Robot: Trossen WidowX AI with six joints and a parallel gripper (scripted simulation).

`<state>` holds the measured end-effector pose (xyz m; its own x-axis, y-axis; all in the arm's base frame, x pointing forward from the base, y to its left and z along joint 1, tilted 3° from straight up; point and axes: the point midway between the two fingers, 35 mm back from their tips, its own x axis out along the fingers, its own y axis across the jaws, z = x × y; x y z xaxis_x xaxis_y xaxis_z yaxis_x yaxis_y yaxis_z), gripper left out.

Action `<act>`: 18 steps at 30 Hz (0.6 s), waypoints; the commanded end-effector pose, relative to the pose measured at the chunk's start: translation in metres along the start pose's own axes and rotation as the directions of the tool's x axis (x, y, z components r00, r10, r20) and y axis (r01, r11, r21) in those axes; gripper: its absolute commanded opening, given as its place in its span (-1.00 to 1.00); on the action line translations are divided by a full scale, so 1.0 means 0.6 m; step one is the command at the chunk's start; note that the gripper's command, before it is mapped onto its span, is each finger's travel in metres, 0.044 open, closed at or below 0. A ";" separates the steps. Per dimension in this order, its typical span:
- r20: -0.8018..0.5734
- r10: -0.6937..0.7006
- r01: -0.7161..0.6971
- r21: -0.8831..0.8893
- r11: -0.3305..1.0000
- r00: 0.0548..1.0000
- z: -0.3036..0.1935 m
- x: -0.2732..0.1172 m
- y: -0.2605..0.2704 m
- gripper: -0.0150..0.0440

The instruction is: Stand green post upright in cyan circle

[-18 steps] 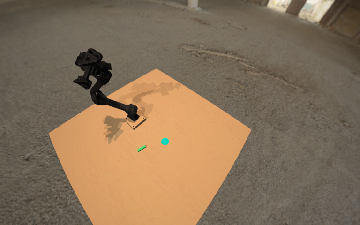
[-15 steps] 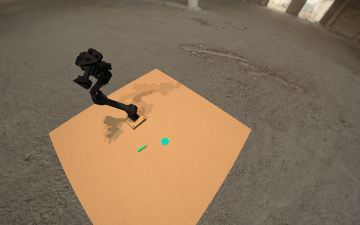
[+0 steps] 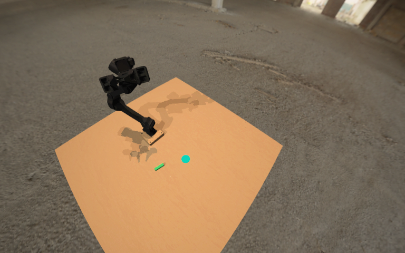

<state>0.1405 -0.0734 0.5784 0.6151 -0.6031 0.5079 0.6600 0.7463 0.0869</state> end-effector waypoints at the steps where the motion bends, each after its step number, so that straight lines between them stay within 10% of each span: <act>1: -0.050 0.057 -0.067 -0.222 0.973 0.997 -0.042 0.018 0.051 0.30; 18: -0.542 0.174 -0.567 -0.753 0.334 0.822 -0.338 0.057 0.167 0.30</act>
<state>0.2920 -0.0663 0.4687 0.8482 -0.5175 0.1132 0.3800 0.4455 -0.8106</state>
